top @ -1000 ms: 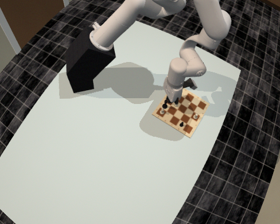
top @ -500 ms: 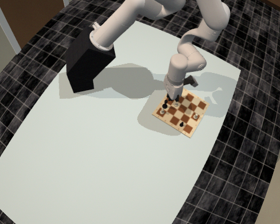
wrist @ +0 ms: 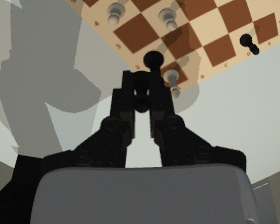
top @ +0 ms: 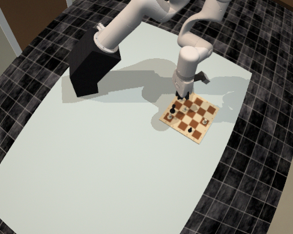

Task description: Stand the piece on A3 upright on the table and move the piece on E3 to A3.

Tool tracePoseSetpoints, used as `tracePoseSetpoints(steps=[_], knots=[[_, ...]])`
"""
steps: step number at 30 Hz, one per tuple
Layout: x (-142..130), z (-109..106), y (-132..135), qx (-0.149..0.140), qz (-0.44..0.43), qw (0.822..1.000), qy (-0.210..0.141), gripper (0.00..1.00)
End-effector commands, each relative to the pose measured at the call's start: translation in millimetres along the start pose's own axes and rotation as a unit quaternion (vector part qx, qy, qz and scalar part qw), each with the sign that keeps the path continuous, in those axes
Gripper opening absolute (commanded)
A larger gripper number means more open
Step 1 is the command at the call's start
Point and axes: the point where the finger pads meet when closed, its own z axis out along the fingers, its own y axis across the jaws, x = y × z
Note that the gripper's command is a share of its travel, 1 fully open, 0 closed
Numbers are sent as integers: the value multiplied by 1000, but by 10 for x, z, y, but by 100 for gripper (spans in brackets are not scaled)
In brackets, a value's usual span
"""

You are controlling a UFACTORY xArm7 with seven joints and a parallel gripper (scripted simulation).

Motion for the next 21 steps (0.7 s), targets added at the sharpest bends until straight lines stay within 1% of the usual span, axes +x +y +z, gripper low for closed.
tracePoseSetpoints(steps=[1,15,16,18,21], knots=[[27,-182,8,12,2,1000,4,0],[52,-197,6,12,4,1000,3,0],[102,-194,1,12,6,1000,3,0],[301,-180,-29,13,14,1000,1,0],[777,-156,-162,13,34,999,0,0]])
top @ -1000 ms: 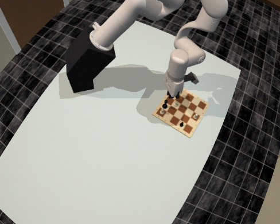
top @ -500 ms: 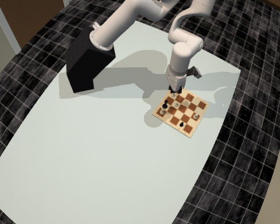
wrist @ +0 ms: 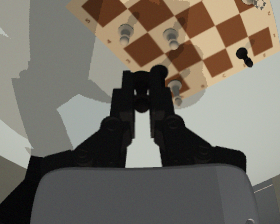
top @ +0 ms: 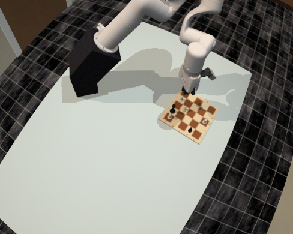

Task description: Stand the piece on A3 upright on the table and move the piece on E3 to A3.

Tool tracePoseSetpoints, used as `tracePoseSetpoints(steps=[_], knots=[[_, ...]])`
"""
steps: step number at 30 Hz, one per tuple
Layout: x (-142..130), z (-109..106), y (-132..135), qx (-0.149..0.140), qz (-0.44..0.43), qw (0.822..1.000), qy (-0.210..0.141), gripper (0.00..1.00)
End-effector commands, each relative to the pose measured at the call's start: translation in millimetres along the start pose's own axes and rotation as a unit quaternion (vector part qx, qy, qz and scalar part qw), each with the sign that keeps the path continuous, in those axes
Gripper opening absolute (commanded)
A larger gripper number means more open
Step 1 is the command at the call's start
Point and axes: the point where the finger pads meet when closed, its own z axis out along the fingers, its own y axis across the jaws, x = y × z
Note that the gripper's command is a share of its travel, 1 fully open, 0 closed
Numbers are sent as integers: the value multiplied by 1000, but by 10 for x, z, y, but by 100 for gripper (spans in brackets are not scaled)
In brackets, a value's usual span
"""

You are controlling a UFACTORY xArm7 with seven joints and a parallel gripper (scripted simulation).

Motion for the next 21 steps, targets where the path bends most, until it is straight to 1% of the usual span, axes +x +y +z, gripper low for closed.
tracePoseSetpoints(steps=[1,2,5,7,9,21], knots=[[474,11,-132,0,20,1000,-5,0],[637,19,-203,-1,26,1000,-5,0],[637,19,-203,-1,26,1000,-5,0],[900,28,-340,-1,37,999,-3,0],[1037,30,-423,-1,43,999,-2,0],[1062,30,-440,-1,44,999,-1,0]])
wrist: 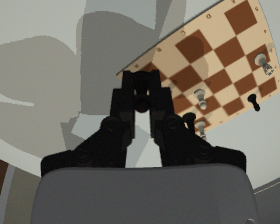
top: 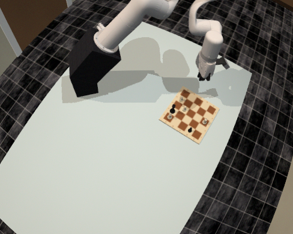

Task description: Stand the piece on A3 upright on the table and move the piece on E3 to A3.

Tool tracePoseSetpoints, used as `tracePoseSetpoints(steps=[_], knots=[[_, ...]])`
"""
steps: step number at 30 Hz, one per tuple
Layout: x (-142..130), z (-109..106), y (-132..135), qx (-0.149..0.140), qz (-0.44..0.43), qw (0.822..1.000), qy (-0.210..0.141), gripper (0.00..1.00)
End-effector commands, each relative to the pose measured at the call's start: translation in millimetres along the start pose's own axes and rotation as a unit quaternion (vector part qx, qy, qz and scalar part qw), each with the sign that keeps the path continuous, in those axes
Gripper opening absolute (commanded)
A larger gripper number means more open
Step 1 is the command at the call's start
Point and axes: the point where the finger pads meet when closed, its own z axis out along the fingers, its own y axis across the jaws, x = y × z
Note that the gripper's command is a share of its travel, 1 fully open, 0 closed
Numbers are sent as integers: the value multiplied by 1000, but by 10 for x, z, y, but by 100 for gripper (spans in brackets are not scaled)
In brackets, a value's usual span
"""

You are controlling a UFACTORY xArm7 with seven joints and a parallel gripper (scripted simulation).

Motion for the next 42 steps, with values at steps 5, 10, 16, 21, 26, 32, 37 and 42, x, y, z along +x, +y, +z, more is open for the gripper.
tracePoseSetpoints(steps=[5,10,16,21,26,32,37,42], knots=[[11,7,3,0,0,1000,1,0],[12,95,2,0,0,1000,0,0],[14,317,3,0,0,1000,0,0],[15,435,2,0,0,1000,0,0],[22,565,4,0,-1,1000,1,0],[19,691,2,0,0,1000,1,0],[20,767,2,0,0,1000,1,0],[20,875,2,0,0,1000,1,0]])
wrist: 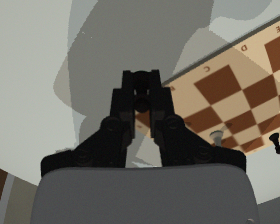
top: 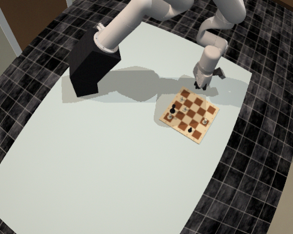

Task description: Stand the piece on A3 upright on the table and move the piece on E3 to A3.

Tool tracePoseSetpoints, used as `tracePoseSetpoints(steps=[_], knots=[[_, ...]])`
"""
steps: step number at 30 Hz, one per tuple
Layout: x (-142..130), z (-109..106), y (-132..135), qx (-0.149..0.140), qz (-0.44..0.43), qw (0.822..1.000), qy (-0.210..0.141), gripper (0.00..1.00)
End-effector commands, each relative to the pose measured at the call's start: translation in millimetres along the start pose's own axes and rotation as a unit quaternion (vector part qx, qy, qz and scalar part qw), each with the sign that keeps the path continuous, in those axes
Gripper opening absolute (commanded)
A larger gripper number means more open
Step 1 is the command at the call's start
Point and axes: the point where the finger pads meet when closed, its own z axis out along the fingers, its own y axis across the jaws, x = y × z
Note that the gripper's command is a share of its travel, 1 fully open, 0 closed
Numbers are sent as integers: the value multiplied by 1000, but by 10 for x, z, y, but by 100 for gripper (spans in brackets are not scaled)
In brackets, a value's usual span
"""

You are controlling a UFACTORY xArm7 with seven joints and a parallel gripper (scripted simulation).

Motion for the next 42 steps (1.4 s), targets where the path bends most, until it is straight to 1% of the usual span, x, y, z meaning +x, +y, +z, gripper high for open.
tracePoseSetpoints(steps=[1,8,42], knots=[[43,133,29,-32,-3,999,8,0],[44,186,32,-32,-3,999,8,0],[44,187,32,-32,-3,999,8,0]])
